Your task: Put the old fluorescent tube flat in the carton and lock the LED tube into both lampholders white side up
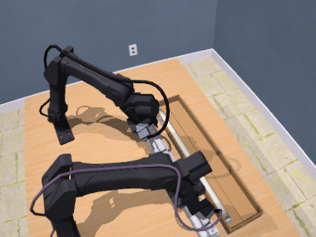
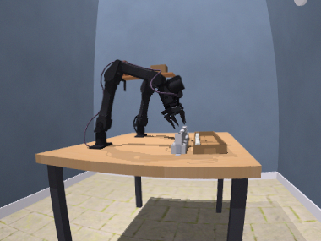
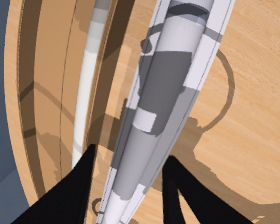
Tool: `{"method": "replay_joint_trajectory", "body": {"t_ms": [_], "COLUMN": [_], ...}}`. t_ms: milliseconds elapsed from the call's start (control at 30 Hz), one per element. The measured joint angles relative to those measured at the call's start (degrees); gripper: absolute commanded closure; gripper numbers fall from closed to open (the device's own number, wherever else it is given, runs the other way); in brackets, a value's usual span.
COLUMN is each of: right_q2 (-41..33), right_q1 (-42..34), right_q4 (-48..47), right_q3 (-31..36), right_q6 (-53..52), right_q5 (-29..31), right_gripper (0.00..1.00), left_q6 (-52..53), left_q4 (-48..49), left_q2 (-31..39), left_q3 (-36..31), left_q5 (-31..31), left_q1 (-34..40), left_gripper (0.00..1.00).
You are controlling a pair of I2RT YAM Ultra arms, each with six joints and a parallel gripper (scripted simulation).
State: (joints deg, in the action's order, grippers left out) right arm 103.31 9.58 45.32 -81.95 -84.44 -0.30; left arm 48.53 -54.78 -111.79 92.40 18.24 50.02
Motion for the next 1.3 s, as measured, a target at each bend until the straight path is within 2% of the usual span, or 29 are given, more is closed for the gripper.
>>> {"method": "replay_joint_trajectory", "body": {"t_ms": [100, 567, 933, 1300], "right_q2": [-2.10, -16.35, -20.96, -20.11], "right_q1": [-1.01, -7.52, -10.21, -10.25], "right_q4": [-5.40, -32.96, -46.42, -49.35], "right_q3": [3.82, 30.95, 41.88, 42.10], "right_q6": [-1.09, -6.58, -8.68, -8.74], "right_q5": [0.46, 3.08, 4.37, 4.59], "right_gripper": [0.51, 0.51, 0.51, 0.51], "left_q6": [-0.66, -3.96, -4.96, -4.24], "left_q4": [3.82, 23.54, 33.35, 35.91], "left_q2": [0.90, 6.71, 8.66, 8.39], "left_q3": [-2.51, -19.87, -26.99, -27.50], "left_q5": [2.58, 16.24, 22.18, 22.34], "left_q1": [1.42, 9.73, 12.85, 12.61], "left_gripper": [0.51, 0.51, 0.51, 0.51]}}
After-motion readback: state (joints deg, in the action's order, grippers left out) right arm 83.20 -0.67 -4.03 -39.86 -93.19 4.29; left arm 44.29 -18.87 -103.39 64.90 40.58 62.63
